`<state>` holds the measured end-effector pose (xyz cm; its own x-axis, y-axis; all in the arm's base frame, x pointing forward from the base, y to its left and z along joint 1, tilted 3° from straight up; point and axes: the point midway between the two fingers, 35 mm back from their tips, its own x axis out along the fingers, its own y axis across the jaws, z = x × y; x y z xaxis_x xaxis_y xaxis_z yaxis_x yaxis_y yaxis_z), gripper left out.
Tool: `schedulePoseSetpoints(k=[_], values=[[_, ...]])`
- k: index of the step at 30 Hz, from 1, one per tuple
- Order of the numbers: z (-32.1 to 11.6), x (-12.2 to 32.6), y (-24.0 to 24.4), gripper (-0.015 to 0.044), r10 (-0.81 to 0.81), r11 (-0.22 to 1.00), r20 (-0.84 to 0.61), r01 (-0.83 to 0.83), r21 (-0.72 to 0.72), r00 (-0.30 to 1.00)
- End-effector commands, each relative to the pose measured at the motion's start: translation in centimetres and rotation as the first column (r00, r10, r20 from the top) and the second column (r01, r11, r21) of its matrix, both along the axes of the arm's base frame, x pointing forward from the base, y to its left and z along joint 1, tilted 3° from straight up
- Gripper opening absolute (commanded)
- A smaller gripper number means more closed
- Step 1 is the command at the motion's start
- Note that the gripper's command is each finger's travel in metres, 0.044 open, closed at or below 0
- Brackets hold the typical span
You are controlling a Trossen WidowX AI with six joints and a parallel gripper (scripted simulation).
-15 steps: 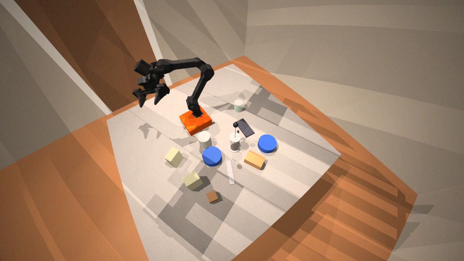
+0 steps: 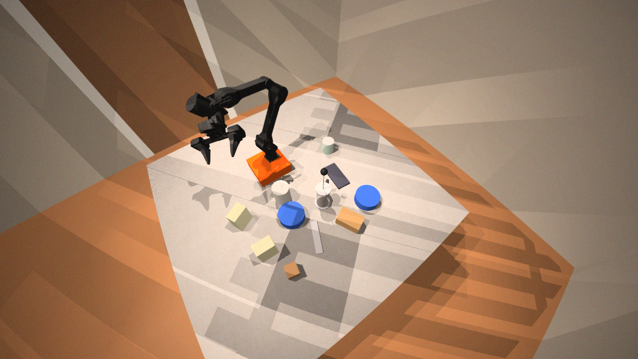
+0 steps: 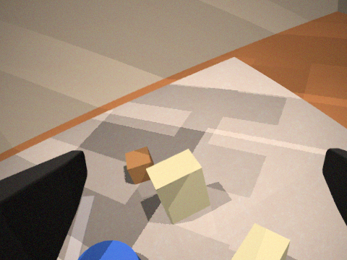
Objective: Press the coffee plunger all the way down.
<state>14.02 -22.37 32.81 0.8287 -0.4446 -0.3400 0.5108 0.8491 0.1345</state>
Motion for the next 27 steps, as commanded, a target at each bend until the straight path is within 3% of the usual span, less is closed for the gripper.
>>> schedulePoseSetpoints(k=[1,14,27], values=[[-0.8,3.4,1.2,0.044,0.08,0.997,-0.048,-0.079,0.021,0.996],[-2.7,13.3,9.8,0.044,0.343,0.939,-0.174,-0.342,0.037,0.923],[-3.5,17.6,22.4,0.044,0.537,0.831,-0.246,-0.556,-0.01,0.807]])
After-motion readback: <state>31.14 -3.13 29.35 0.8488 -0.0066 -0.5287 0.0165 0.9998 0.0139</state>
